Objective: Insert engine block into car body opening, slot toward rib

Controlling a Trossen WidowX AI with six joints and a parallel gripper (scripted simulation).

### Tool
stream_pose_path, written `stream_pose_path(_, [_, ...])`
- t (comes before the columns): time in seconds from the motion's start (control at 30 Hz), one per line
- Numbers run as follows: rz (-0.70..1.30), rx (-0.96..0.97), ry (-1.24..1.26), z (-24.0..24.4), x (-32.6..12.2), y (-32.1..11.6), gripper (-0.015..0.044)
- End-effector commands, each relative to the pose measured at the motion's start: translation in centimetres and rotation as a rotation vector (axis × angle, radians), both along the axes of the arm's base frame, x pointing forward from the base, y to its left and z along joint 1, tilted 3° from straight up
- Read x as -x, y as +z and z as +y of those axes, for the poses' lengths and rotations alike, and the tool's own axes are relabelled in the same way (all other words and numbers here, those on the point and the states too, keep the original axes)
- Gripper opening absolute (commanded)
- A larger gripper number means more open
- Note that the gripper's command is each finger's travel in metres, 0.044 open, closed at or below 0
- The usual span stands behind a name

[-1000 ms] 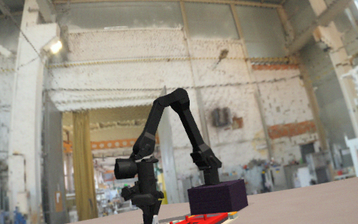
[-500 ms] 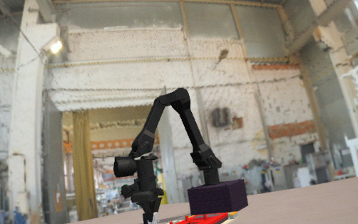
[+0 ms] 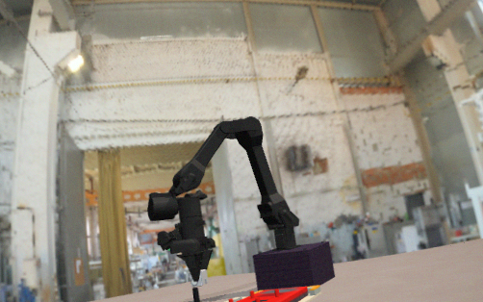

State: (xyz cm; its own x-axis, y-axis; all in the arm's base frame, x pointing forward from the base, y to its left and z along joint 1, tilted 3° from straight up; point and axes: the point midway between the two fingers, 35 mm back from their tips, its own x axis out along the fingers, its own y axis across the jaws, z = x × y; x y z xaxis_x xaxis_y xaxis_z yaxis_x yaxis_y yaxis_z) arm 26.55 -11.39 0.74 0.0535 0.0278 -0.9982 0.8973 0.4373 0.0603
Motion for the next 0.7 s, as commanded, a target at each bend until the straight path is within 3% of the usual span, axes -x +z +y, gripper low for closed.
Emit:
stream_pose_path(0.0, [-0.016, 0.005, 0.006, -0.2, -0.3, 1.5, 0.0])
stream_pose_path(0.67, [-0.015, 0.006, 0.006, -0.3, 0.4, 7.4, 0.0])
